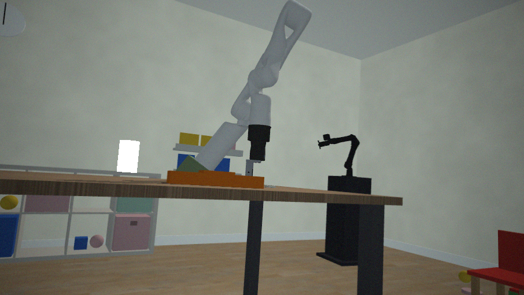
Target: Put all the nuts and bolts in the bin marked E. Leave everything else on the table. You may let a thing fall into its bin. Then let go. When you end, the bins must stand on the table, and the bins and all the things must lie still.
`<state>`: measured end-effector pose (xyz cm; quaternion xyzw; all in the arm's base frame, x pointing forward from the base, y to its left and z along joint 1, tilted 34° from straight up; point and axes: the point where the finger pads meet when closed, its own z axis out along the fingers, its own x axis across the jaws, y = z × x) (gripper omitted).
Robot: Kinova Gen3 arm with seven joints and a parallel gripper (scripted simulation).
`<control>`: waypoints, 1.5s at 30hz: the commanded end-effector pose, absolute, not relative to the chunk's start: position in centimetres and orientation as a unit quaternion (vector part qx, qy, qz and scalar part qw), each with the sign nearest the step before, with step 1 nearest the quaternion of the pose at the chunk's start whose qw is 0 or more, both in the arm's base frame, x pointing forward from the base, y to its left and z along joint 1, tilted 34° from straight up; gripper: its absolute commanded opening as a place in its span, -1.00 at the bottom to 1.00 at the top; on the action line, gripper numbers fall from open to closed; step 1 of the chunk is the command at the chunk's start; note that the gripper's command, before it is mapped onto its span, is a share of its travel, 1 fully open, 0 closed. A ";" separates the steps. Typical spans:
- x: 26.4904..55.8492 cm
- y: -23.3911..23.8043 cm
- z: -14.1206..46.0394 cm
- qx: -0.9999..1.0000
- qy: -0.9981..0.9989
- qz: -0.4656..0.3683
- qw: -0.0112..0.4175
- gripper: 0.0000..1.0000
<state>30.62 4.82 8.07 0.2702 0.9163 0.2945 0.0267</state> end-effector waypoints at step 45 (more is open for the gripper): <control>38.1 -1.6 10.7 0.270 0.917 0.291 0.035 -0.32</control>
